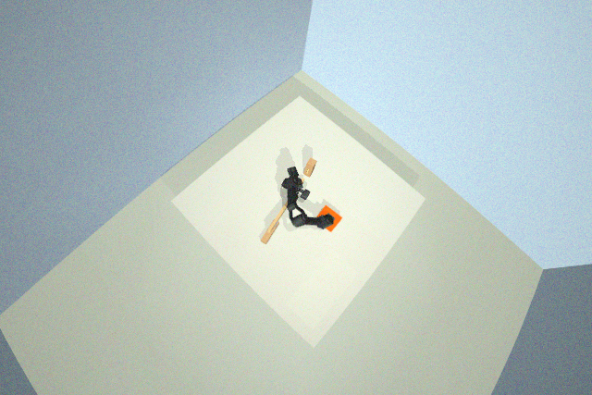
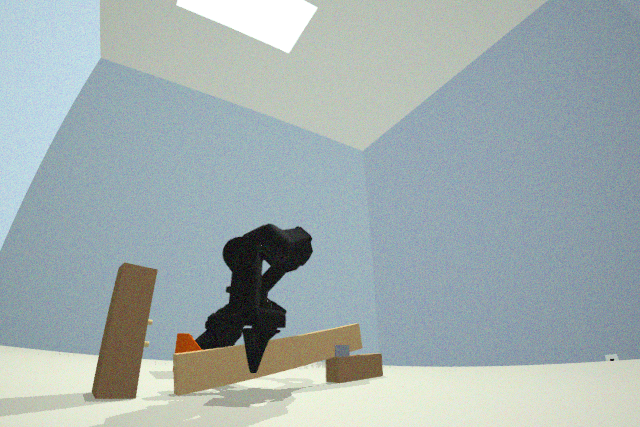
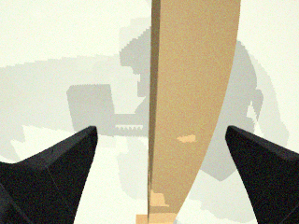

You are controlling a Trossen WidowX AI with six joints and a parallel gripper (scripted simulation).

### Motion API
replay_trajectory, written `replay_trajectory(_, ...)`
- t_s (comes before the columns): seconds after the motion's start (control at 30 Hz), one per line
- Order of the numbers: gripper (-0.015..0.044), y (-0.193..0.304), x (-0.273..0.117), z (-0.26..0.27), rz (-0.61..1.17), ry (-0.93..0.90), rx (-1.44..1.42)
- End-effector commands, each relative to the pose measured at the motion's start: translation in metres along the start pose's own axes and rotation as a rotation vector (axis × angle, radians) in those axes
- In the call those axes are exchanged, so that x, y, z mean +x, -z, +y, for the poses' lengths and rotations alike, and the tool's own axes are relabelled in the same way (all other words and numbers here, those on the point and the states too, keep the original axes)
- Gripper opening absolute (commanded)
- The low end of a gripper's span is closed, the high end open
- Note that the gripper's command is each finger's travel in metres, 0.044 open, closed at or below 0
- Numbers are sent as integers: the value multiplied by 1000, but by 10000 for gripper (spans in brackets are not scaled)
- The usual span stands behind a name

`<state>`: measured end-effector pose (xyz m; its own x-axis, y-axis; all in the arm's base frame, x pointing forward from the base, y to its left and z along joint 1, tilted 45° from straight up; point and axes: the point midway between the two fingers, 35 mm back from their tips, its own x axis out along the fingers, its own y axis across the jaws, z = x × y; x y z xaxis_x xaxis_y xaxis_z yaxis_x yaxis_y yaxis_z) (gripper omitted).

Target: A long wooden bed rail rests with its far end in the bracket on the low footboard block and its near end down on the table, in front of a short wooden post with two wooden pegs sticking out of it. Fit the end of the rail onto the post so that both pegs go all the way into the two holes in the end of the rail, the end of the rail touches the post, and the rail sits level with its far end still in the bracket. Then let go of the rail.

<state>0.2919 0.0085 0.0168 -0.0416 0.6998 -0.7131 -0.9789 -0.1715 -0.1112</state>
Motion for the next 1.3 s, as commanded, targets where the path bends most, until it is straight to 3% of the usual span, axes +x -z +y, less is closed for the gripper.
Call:
replay_trajectory(0.0,440,-1,6,1,-6,1,3)
replay_trajectory(0.07,440,-1,7,1,-6,1,3)
replay_trajectory(0.53,72,-1,7,1,-6,1,3)
replay_trajectory(0.8,0,-1,7,1,-6,1,3)
replay_trajectory(1.27,0,-1,5,2,-6,1,3)
